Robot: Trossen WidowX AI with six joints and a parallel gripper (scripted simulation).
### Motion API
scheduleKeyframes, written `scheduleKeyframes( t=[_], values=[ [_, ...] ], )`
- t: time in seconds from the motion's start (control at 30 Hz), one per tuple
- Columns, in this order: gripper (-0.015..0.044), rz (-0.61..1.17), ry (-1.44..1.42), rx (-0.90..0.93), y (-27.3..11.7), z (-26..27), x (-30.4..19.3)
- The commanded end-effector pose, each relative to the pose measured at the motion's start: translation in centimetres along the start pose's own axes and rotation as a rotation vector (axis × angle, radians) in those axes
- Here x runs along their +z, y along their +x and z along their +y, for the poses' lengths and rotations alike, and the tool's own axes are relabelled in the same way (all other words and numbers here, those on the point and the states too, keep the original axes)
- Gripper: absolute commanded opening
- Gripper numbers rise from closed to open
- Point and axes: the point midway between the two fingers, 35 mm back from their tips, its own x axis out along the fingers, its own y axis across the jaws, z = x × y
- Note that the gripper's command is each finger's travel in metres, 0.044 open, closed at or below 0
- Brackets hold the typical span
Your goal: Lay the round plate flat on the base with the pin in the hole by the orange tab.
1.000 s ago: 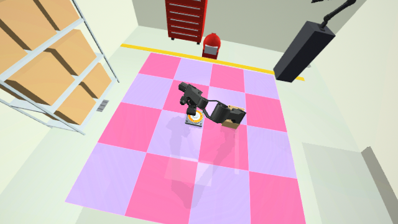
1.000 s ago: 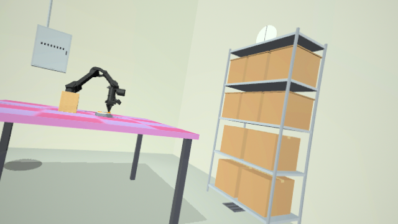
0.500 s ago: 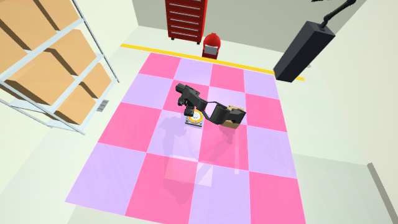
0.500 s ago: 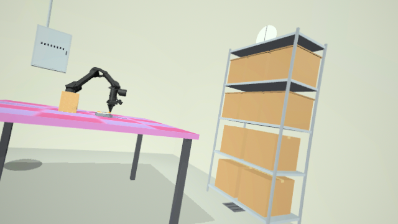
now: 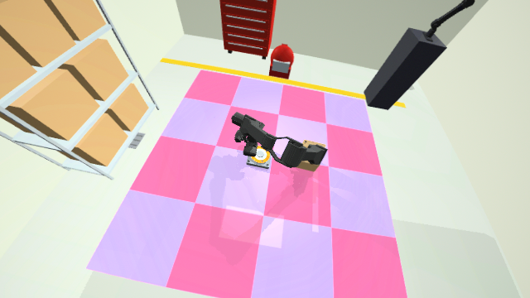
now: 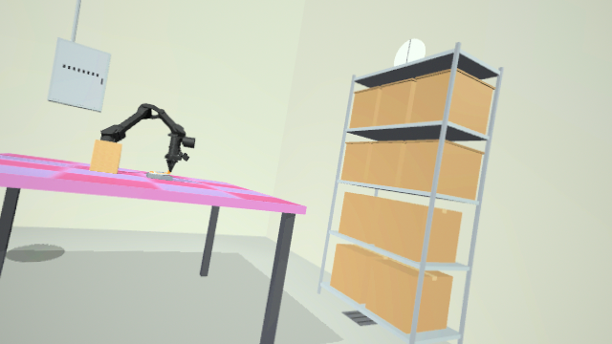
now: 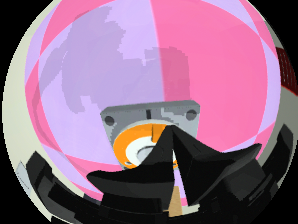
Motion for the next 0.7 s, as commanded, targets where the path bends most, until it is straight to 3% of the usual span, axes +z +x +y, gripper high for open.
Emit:
scheduleKeyframes(
  t=[0.0, 0.33, 0.67],
  values=[
    [0.0, 0.001, -0.002, 0.004, 0.0, 0.7, 0.2],
    [0.0, 0.0, -0.002, 0.004, 0.2, 1.2, 0.4],
    [0.0, 0.001, -0.002, 0.003, -4.3, 0.8, -0.1]
  ],
)
